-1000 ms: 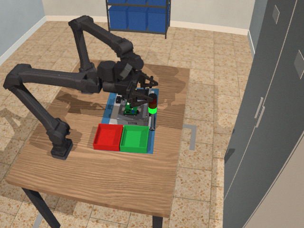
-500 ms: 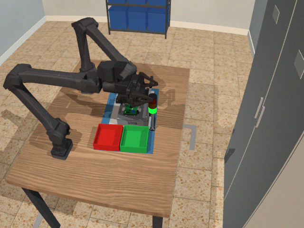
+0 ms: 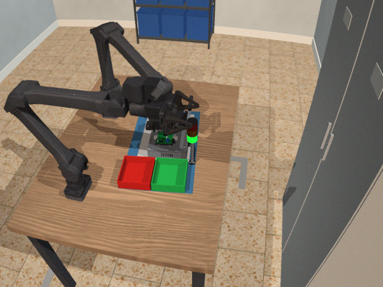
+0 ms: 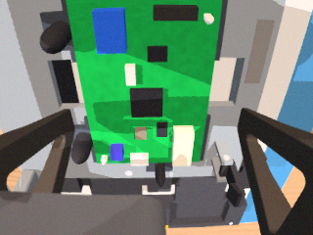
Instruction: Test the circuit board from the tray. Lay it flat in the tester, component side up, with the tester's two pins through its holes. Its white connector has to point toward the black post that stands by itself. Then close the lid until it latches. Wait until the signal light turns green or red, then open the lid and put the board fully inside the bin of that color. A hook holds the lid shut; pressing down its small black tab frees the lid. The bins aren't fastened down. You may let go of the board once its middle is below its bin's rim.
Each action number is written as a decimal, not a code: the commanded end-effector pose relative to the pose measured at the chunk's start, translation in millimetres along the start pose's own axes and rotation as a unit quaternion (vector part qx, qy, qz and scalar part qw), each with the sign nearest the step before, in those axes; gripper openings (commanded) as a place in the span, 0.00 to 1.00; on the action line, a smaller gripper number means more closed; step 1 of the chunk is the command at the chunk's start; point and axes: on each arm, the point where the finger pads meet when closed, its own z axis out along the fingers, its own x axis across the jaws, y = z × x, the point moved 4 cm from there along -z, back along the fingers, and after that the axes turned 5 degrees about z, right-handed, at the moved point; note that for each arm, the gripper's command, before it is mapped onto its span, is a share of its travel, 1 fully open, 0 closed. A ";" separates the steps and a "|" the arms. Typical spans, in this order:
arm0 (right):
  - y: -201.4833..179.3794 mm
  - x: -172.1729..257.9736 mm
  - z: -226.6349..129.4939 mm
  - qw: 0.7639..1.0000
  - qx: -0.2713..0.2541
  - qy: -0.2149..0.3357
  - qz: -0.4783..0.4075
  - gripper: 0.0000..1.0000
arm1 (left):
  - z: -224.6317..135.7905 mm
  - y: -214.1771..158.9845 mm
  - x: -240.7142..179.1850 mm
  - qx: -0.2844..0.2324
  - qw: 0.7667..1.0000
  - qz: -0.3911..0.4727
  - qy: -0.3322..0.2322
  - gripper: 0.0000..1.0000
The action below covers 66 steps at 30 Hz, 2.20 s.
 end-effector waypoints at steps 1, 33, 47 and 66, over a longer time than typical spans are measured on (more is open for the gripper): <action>10.0 0.2 -1.6 1.000 -0.013 0.001 -0.007 1.00 | -13.4 20.1 14.8 -0.019 0.999 0.003 0.027 0.98; 10.0 0.2 -1.6 1.000 -0.013 0.001 -0.007 1.00 | 13.8 14.1 11.5 -0.012 1.000 0.002 0.018 0.90; 10.0 0.2 -1.6 1.000 -0.013 0.001 -0.007 1.00 | 6.3 13.0 10.8 -0.019 0.999 0.002 0.030 0.73; 10.0 0.2 -1.6 1.000 -0.013 0.001 -0.007 1.00 | -12.4 18.4 19.8 -0.032 0.998 0.003 0.049 0.68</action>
